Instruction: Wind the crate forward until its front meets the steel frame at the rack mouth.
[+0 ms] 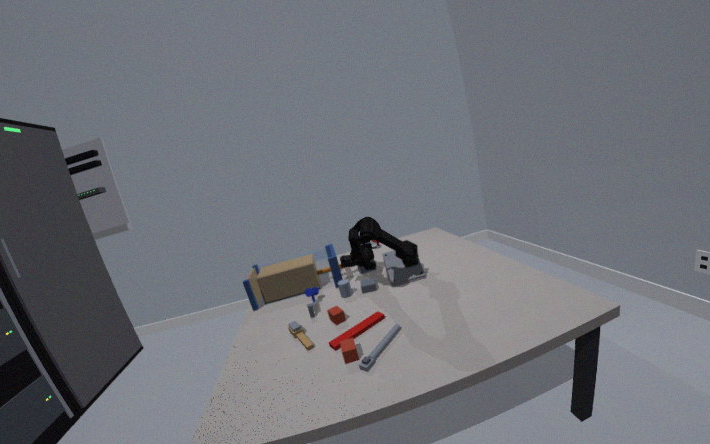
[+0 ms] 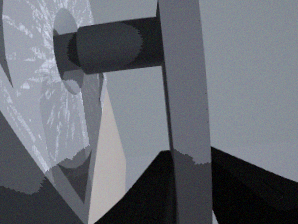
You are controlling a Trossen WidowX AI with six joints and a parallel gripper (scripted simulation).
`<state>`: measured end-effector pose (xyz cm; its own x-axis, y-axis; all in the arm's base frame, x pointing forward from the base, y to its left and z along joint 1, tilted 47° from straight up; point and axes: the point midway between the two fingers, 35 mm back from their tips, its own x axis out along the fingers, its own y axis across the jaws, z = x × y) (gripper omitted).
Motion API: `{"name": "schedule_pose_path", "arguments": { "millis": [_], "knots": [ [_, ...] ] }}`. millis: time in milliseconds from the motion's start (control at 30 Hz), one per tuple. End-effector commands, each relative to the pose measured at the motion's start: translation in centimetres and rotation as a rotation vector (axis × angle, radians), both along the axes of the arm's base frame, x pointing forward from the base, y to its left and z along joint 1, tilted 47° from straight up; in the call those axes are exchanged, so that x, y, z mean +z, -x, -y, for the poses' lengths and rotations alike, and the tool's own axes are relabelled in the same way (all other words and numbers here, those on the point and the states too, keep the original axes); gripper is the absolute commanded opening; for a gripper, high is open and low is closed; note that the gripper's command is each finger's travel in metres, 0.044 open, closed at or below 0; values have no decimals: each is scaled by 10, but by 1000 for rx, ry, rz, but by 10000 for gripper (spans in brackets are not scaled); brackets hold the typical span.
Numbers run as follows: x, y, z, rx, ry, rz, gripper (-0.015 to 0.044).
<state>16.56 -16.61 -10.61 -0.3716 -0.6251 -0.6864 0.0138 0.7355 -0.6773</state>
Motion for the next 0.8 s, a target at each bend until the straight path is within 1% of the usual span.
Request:
{"name": "schedule_pose_path", "arguments": {
  "millis": [0,300,600,767],
  "knots": [
    [0,-1,0,-3,6,3,0],
    [-2,0,-2,-4,6,2,0],
    [-2,1,-2,-2,1,0,236],
    [-2,1,-2,-2,1,0,240]
  ]
}}
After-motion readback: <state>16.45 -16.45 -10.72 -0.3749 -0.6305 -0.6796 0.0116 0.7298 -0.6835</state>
